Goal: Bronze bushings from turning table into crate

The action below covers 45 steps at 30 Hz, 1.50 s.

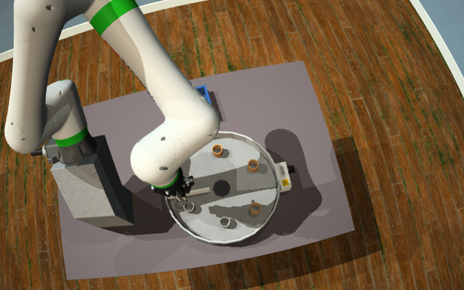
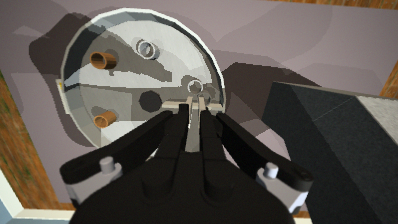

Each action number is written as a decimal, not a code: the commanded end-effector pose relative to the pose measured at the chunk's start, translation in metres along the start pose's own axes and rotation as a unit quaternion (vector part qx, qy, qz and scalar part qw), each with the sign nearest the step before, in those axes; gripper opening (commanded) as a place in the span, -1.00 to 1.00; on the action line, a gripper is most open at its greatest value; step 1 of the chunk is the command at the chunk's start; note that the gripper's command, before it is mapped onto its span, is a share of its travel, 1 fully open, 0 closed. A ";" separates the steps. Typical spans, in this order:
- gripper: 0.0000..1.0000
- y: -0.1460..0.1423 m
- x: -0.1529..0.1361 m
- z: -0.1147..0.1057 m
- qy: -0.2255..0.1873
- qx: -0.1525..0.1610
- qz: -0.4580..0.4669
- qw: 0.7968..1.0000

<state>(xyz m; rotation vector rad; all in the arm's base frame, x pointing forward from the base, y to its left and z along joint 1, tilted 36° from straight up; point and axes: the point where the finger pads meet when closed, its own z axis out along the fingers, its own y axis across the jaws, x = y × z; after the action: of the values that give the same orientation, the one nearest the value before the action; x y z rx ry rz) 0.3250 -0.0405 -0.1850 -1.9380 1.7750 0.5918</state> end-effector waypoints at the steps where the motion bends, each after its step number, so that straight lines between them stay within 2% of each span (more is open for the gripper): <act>1: -0.85 0.000 0.000 0.000 0.000 0.000 0.000 1.000; 45: -0.81 0.000 0.000 0.000 0.000 0.000 0.000 1.000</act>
<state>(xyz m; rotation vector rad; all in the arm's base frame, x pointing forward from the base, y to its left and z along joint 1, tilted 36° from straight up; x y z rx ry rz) 0.3250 -0.0405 -0.1850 -1.9380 1.7750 0.5918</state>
